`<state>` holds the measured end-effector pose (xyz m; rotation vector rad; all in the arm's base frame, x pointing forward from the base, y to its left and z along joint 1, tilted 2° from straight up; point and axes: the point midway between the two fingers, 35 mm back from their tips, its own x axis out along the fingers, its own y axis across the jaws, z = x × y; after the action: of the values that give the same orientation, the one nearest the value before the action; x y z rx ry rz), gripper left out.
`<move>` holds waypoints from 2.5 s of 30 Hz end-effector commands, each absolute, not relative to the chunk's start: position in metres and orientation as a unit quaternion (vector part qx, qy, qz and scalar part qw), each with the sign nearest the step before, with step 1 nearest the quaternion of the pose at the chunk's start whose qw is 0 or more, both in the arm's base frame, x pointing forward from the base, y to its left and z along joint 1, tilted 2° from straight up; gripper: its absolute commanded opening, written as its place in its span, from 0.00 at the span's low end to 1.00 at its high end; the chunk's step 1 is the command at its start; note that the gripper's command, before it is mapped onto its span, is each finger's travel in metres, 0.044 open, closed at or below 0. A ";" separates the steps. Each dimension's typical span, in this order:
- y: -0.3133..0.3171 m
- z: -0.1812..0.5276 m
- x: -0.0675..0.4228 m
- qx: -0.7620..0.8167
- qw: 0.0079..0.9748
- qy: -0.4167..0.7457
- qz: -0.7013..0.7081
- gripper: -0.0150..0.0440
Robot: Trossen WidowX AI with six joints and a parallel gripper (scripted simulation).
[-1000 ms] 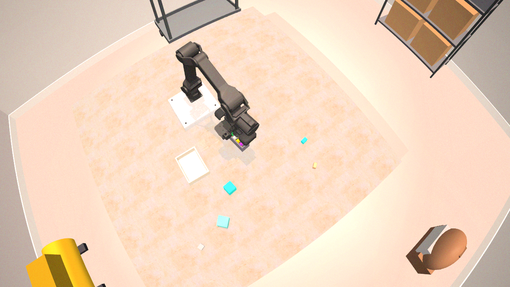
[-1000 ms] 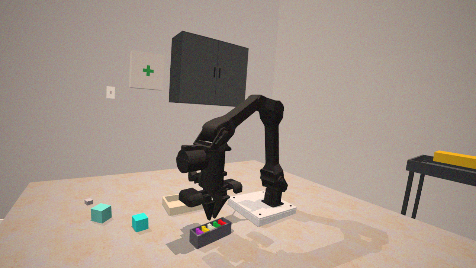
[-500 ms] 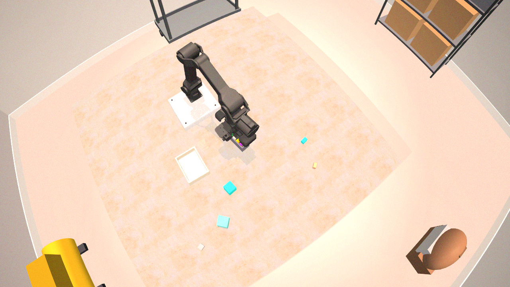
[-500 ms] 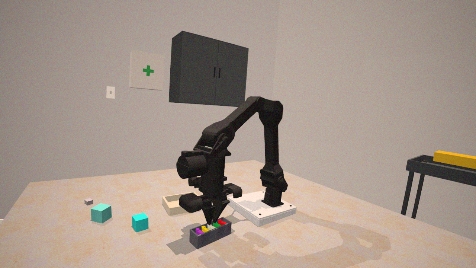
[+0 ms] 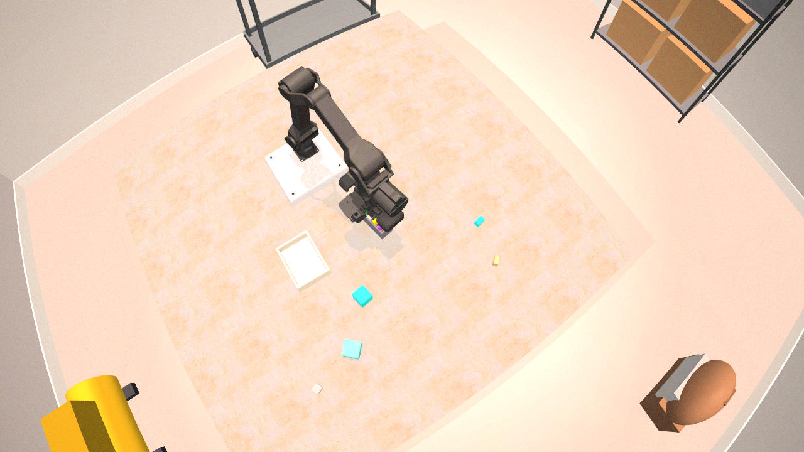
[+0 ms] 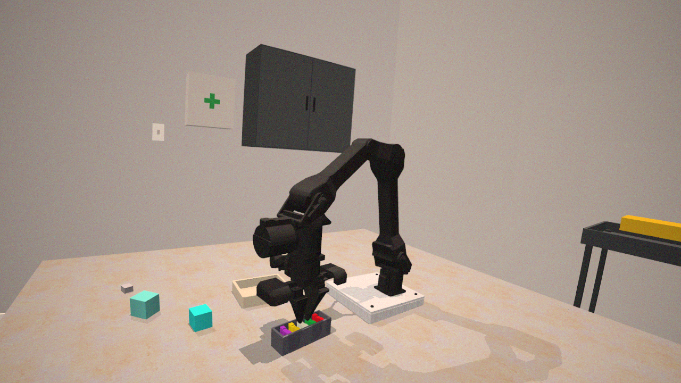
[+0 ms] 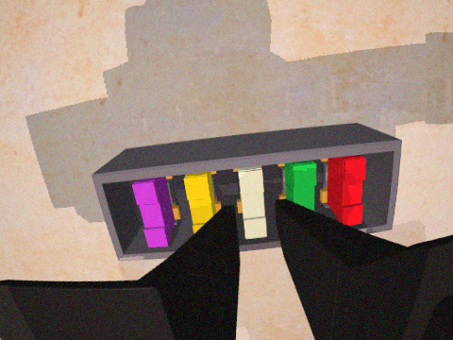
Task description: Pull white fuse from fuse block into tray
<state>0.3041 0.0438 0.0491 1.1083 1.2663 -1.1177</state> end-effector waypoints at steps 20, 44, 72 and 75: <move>0.044 0.040 0.304 0.465 0.532 0.530 -0.469 0.33; 0.044 0.047 0.305 0.465 0.532 0.530 -0.469 0.25; 0.044 0.060 0.305 0.465 0.532 0.529 -0.470 0.25; 0.044 0.062 0.305 0.465 0.532 0.529 -0.470 0.25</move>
<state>0.3035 0.0439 0.0586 1.1063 1.2691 -1.1216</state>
